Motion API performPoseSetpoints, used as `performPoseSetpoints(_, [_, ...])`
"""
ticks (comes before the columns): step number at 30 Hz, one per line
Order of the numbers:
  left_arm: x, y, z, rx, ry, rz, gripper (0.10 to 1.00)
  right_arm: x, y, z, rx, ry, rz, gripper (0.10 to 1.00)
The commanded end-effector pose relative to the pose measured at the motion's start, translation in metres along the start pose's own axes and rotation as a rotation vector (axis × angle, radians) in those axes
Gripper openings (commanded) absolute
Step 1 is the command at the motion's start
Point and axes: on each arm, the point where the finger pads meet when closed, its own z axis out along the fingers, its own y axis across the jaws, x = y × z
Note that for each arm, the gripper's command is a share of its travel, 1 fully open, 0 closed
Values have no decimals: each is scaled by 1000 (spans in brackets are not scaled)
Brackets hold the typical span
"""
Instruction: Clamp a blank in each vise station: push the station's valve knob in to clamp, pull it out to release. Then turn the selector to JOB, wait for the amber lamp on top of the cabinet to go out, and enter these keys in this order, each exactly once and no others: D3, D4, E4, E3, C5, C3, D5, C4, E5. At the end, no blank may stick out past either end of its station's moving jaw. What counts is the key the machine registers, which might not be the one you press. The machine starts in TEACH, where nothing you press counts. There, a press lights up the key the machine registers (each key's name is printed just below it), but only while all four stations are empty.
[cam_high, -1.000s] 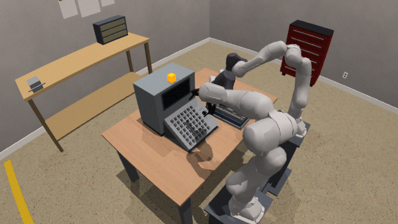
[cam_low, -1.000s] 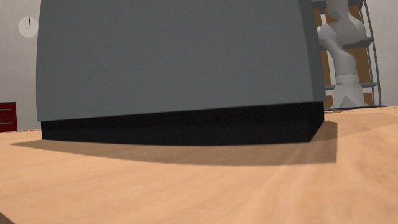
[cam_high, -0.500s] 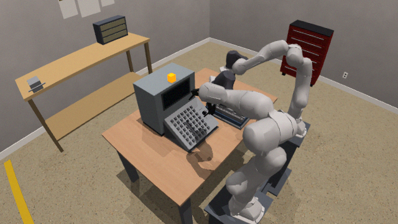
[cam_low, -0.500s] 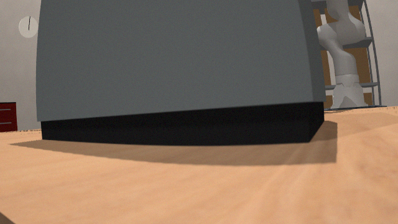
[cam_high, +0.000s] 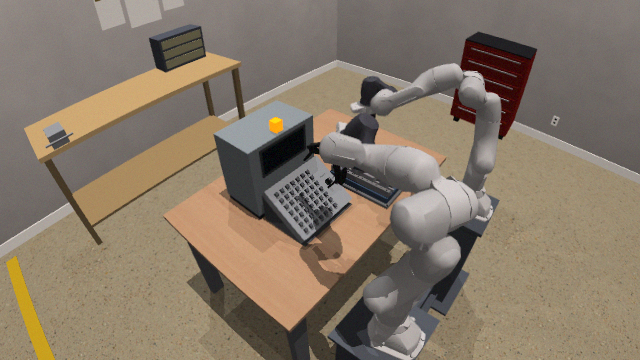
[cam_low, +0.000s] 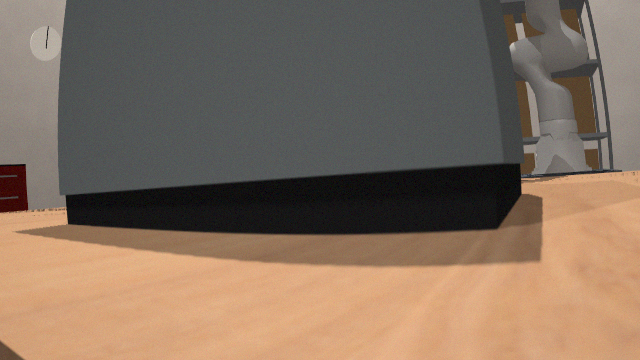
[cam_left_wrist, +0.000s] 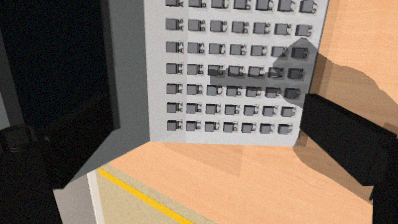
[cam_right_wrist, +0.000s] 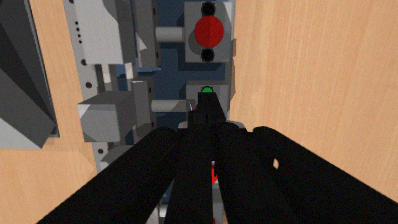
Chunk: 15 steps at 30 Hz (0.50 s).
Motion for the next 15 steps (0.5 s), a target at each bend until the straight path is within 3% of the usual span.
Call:
performPoseSetpoints(1, [0, 0, 0, 0, 0, 0, 1000, 17, 2, 2, -2, -14, -2, 99])
performPoseSetpoints(4, [0, 0, 0, 0, 0, 0, 1000, 47, 3, 3, -2, -14, -2, 99])
performPoseSetpoints(6, [0, 0, 0, 0, 0, 0, 1000, 47, 3, 3, -2, -14, -2, 99])
performPoseSetpoints(8, [0, 0, 0, 0, 0, 0, 1000, 65, 3, 5, -3, -14, -2, 99])
performPoseSetpoints(15, [0, 0, 0, 0, 0, 0, 1000, 65, 3, 21, -3, -14, -2, 99])
